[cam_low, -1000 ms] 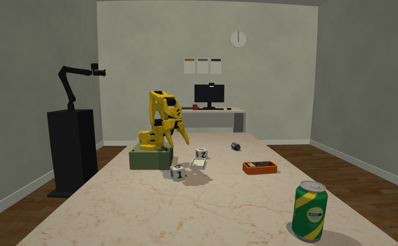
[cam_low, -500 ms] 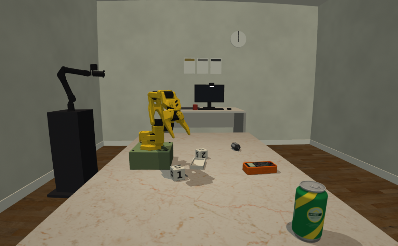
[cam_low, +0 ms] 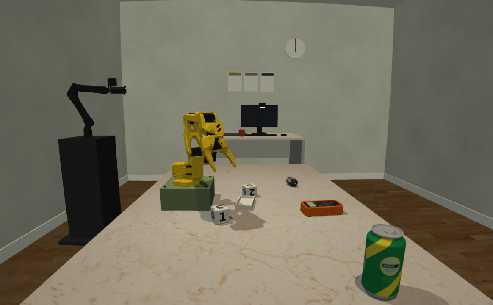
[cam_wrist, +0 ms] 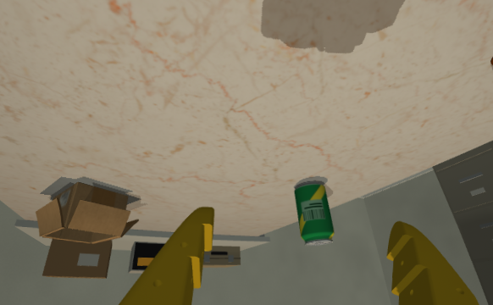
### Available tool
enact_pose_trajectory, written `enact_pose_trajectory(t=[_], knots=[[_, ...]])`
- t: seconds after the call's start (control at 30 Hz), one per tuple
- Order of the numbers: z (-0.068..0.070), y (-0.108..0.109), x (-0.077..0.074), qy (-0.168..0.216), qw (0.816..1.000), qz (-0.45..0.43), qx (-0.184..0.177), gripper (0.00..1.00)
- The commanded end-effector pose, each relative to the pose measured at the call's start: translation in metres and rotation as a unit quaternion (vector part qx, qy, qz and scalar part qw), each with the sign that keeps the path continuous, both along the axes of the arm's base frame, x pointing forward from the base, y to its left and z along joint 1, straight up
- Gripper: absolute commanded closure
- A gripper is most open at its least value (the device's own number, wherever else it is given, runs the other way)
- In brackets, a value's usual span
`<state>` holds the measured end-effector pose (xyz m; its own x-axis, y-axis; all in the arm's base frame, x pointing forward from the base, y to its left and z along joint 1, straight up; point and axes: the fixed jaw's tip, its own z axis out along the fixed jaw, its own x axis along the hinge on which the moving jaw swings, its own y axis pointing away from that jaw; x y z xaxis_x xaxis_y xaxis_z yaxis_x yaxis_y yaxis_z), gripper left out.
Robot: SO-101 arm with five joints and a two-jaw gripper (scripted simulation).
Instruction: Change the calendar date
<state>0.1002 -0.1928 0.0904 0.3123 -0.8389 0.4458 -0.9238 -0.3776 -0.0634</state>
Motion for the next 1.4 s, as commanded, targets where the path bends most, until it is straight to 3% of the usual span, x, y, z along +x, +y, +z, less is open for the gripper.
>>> enact_pose_trajectory(t=[0.0,0.27,0.6,0.8,1.03,1.1,1.37], knots=[[0.002,0.000,0.000,-0.013,1.000,-0.019,-0.002,0.65],[-0.002,0.002,0.002,-0.053,0.993,-0.103,0.021,0.65],[-0.008,0.006,0.005,-0.108,0.968,-0.221,0.054,0.65],[-0.012,0.009,0.008,-0.154,0.932,-0.319,0.082,0.65],[-0.018,0.013,0.012,-0.202,0.875,-0.425,0.114,0.65],[-0.018,0.013,0.012,-0.202,0.875,-0.425,0.114,0.65],[-0.022,0.017,0.016,-0.244,0.806,-0.520,0.143,0.65]])
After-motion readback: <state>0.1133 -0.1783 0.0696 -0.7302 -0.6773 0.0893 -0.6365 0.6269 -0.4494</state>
